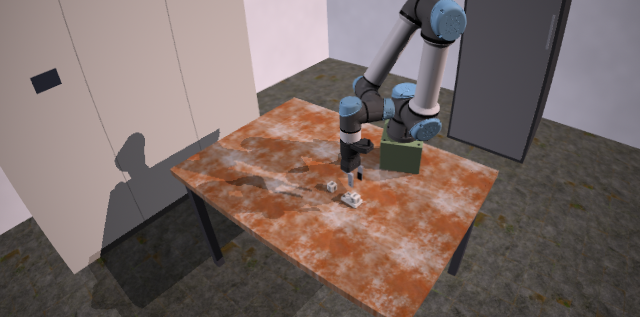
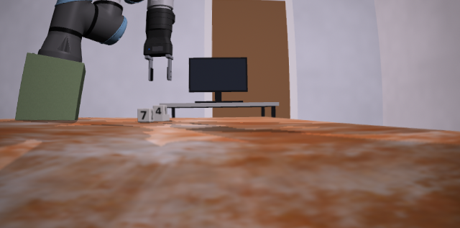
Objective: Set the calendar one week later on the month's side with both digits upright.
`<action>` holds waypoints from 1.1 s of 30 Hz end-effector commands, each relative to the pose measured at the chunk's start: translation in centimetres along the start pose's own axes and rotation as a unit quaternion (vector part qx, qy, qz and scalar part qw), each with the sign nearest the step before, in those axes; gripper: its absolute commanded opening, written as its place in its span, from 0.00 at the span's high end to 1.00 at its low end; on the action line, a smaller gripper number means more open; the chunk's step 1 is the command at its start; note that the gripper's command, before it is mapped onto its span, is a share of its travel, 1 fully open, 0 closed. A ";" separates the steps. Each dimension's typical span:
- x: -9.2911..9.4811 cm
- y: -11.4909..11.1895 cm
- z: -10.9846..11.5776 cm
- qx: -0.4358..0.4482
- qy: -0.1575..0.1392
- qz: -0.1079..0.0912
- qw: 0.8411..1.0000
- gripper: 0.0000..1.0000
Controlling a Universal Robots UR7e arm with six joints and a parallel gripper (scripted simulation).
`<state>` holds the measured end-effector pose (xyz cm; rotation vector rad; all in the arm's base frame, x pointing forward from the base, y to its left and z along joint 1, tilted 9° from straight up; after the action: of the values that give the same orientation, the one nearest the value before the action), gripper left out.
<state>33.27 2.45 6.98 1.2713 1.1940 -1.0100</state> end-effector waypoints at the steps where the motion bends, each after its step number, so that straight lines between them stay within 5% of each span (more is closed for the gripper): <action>1: -0.1 0.0 0.0 0.000 0.000 0.000 1.000 0.00; 25: 0.0 0.1 0.7 0.001 0.000 0.000 1.000 0.00; 33: 1.2 0.2 8.7 0.007 0.000 0.000 1.000 0.00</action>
<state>34.07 -1.58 6.24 1.2740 1.1929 -1.0139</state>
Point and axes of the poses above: the point where the finger pads meet when closed, its own x axis out along the fingers, its own y axis across the jaws, z = x × y, the point moved 7 cm from there along -x, back along the fingers, and after that the axes turned 2 degrees about -x, right-handed, at the moved point
